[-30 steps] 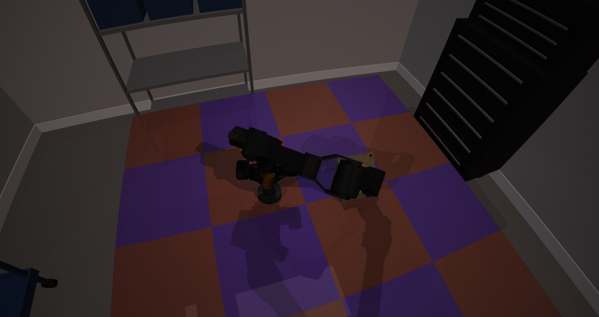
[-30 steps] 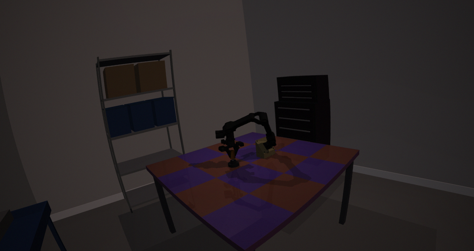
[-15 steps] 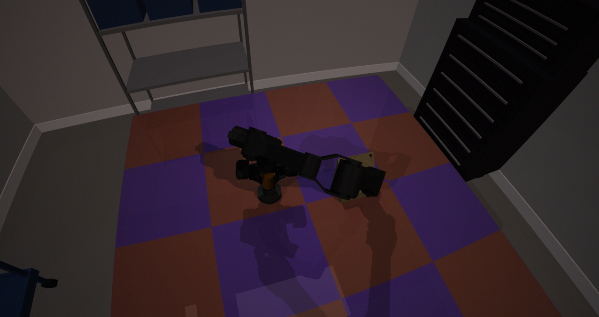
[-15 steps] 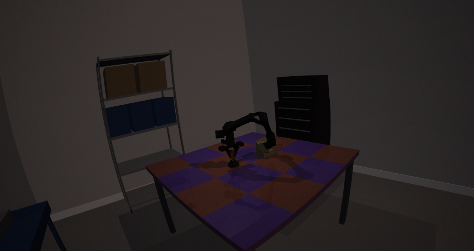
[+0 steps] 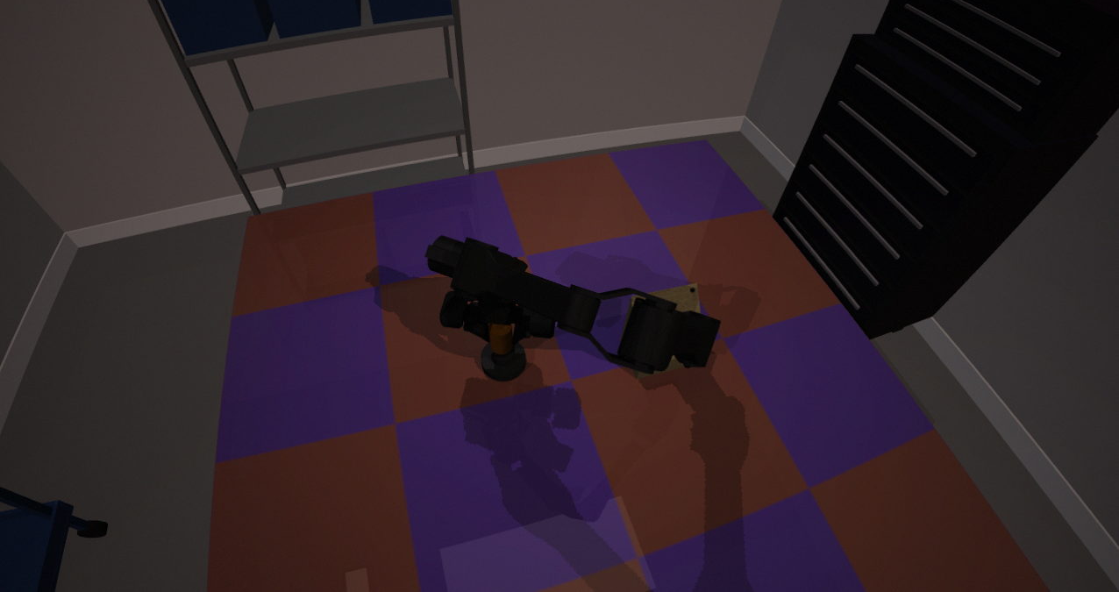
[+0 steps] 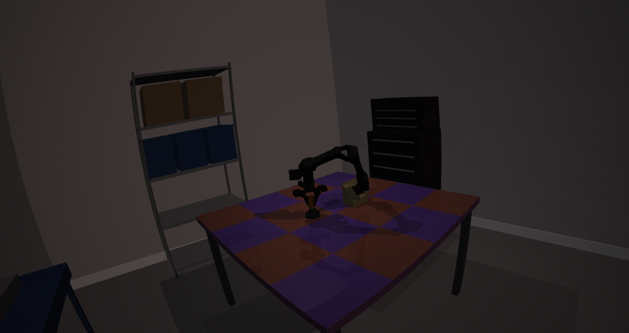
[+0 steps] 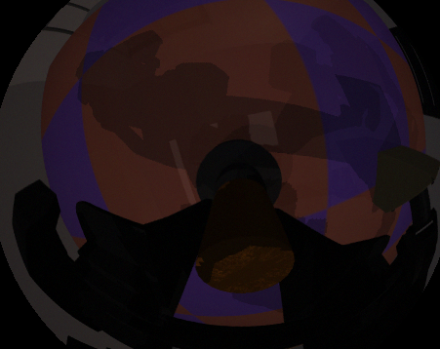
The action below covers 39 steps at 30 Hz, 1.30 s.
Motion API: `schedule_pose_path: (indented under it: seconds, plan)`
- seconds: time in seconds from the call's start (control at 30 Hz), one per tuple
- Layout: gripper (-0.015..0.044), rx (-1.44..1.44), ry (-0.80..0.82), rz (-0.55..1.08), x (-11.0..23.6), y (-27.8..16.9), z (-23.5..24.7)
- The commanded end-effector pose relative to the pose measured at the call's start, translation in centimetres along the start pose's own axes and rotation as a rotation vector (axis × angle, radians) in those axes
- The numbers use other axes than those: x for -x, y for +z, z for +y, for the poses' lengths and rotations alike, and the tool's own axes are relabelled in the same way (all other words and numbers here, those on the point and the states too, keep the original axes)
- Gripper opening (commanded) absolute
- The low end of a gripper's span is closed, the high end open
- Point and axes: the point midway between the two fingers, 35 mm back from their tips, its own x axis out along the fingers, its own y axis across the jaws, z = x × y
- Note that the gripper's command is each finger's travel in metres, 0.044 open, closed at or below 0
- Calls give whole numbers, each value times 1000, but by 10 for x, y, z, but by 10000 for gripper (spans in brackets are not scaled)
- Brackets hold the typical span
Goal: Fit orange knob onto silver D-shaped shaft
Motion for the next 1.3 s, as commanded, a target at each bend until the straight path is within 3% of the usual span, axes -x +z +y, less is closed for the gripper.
schedule_pose_path:
  seconds: [0.0,0.63,0.87,1.27]
  plan:
    - [0,-7,3,-1,-1,1,1]
    - [0,-7,3,-1,4,0,0]
    - [0,-206,3,0,3,0,0]
    - [0,-216,3,0,-1,1,0]
